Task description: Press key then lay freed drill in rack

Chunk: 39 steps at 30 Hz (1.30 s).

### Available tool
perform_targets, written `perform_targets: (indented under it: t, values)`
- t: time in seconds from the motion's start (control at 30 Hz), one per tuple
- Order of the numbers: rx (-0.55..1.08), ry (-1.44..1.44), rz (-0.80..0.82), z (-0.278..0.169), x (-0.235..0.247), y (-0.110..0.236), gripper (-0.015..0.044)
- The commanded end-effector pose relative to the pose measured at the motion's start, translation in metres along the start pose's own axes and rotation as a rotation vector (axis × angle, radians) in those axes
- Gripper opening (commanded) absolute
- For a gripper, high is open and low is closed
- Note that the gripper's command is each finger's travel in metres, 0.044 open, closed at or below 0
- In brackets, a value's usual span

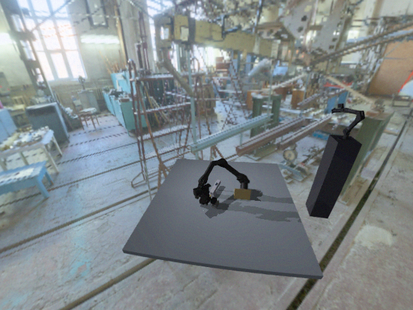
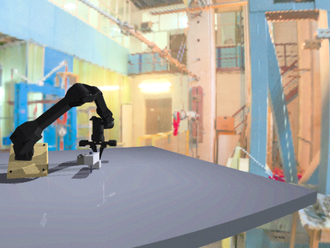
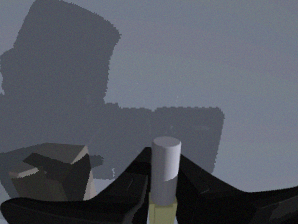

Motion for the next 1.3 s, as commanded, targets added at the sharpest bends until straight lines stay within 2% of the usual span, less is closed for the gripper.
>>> perform_targets:
  t: [0.0,1.27]
  values:
    - [-0.005,-0.004,0.001,-0.0001,-0.0001,0.0033,0.0]
    - [-0.005,-0.003,0.002,-0.0028,0.0007,0.0128,0.0]
Point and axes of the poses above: the point midway between the two fingers, 35 mm back from their tips, its own y axis back along the fingers, its own x axis across the jaws, z = x × y, the point moved 1 cm from there along y, back along the fingers, and after that the axes turned 11 degrees about -y, right-handed, at the moved point
